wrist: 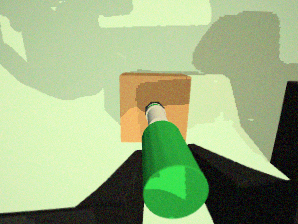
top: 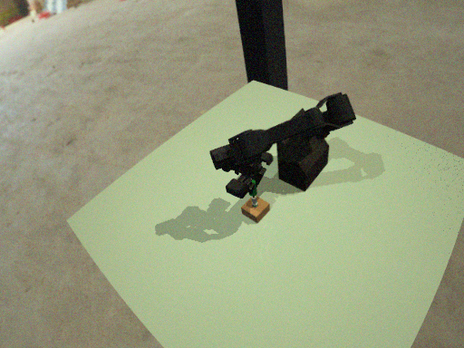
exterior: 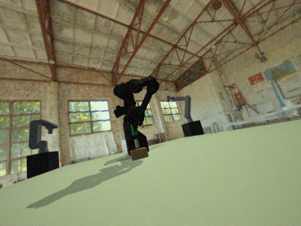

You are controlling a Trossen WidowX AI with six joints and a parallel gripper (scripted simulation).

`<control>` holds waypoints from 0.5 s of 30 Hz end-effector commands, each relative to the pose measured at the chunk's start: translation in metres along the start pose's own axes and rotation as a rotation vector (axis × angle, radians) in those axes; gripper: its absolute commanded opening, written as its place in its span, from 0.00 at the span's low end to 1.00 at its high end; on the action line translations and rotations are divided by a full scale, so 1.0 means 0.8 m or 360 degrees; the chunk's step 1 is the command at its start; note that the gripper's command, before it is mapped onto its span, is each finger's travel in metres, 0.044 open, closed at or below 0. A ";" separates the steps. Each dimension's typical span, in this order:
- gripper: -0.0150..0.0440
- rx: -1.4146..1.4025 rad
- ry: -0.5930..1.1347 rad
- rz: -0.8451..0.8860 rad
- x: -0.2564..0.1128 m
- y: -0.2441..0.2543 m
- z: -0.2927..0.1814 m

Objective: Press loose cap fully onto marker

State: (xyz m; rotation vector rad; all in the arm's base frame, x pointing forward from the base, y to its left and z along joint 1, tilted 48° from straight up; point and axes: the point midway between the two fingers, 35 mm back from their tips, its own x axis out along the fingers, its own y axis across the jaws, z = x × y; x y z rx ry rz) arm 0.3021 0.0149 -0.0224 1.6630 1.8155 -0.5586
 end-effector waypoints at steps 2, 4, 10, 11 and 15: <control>0.25 0.0008 0.0001 -0.0001 0.007 0.000 0.000; 0.25 0.0009 0.0001 -0.0001 0.012 0.000 0.001; 0.25 0.0009 0.0000 -0.0001 0.024 0.000 0.001; 0.25 0.0009 0.0000 -0.0001 0.026 0.001 0.001; 0.25 0.0009 0.0001 -0.0001 0.034 0.001 0.001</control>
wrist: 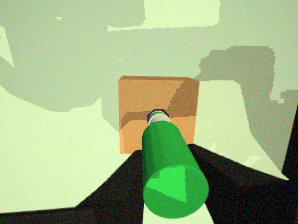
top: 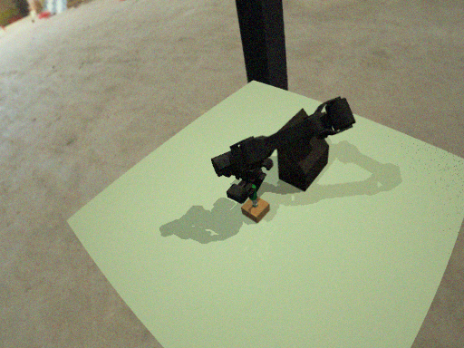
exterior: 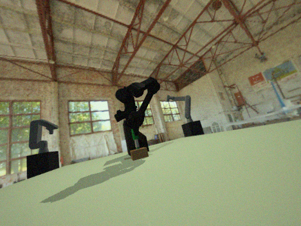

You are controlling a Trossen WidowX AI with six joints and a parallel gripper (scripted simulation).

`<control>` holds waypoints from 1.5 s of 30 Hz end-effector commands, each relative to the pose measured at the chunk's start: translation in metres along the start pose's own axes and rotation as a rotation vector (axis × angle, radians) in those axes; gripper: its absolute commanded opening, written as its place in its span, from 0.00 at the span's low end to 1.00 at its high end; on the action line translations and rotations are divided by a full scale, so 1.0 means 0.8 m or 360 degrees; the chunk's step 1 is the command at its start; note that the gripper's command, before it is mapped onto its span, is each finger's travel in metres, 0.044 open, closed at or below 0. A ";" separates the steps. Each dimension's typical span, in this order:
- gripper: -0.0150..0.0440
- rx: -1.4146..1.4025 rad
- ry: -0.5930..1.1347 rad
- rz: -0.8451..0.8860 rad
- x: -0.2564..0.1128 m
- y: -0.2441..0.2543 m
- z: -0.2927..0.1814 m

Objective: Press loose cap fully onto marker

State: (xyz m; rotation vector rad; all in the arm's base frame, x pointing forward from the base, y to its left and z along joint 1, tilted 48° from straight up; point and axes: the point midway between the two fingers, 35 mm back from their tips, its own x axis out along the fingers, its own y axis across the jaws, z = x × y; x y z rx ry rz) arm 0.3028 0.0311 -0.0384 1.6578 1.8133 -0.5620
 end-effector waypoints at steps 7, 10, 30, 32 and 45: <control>0.25 0.0011 0.0011 0.0002 0.020 -0.001 -0.001; 0.25 0.0011 0.0011 0.0002 0.026 -0.001 -0.001; 0.57 0.0002 0.0008 -0.0001 0.040 -0.002 -0.001; 0.65 0.0002 0.0008 -0.0001 0.040 -0.002 -0.001; 1.00 0.0003 0.0001 -0.0002 -0.038 -0.001 0.001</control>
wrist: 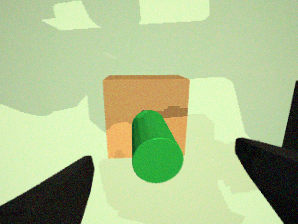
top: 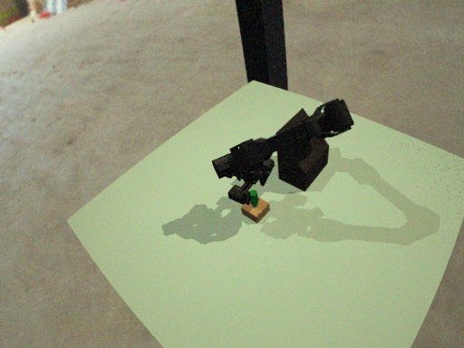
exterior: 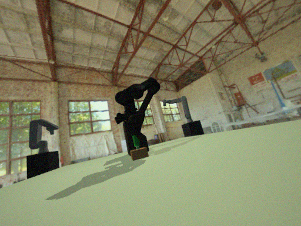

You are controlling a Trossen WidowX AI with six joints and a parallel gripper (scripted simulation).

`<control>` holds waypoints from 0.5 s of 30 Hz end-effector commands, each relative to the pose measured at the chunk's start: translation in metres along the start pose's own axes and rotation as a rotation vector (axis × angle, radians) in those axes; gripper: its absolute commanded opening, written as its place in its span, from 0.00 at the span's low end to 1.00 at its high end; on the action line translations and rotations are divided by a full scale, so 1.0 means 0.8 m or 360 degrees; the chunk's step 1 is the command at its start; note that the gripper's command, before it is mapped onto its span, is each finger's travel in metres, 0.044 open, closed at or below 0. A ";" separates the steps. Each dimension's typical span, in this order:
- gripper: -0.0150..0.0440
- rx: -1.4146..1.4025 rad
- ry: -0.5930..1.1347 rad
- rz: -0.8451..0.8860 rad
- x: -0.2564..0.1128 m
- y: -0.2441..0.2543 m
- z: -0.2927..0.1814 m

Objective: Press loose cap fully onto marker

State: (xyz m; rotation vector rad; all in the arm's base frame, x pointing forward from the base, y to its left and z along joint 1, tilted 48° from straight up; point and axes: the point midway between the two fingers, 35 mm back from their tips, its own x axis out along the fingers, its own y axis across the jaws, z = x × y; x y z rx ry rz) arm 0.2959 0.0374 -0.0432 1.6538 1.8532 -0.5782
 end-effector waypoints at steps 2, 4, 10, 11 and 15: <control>1.00 -0.0023 -0.0024 0.0045 -0.065 0.004 0.001; 1.00 -0.0023 -0.0024 0.0045 -0.065 0.004 0.001; 0.78 -0.0555 -0.0030 0.0042 -0.062 0.004 0.002; 0.73 -0.0710 -0.0032 0.0041 -0.061 0.004 0.002; 0.56 -0.1328 -0.0039 0.0036 -0.058 0.003 0.003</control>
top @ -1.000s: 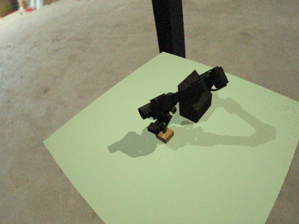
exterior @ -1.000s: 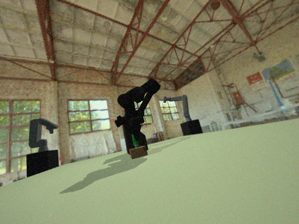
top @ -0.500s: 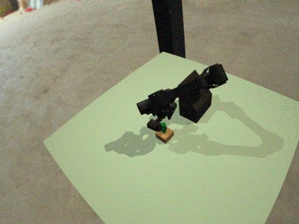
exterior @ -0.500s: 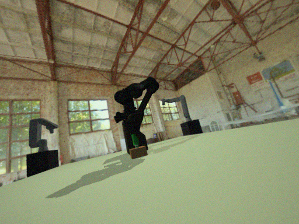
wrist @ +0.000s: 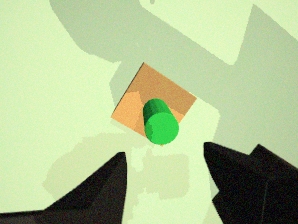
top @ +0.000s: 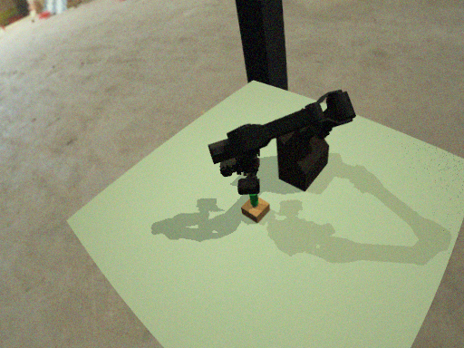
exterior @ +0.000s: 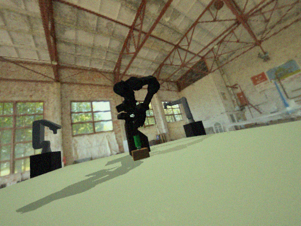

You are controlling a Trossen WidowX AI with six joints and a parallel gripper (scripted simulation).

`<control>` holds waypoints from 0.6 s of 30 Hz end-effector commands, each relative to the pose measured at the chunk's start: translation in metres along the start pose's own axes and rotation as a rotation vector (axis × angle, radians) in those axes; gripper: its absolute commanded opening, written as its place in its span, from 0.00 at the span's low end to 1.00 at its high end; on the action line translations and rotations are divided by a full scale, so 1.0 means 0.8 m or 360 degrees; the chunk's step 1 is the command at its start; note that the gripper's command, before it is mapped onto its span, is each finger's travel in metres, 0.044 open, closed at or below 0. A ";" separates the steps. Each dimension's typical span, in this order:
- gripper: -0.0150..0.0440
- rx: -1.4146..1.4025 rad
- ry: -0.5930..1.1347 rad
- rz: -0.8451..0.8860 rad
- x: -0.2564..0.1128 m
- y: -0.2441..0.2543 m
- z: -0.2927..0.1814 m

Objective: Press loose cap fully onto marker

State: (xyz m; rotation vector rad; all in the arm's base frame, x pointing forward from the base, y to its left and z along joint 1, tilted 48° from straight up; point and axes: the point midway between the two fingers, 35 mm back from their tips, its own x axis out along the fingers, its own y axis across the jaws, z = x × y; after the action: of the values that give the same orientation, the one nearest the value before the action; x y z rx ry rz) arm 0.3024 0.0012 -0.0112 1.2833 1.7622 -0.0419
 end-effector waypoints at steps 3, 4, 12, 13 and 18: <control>0.42 -0.0895 0.0001 -0.0002 0.005 -0.002 0.001; 0.38 -0.1049 0.0001 -0.0002 0.005 -0.003 0.001; 0.25 -0.1427 0.0002 0.0000 0.007 -0.003 0.001; 0.25 -0.1427 0.0002 0.0000 0.007 -0.003 0.001; 0.25 -0.1427 0.0002 0.0000 0.009 -0.003 0.001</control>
State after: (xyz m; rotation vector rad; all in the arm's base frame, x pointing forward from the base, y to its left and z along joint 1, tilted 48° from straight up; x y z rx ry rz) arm 0.3011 0.0039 -0.0171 0.6211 1.4952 0.6641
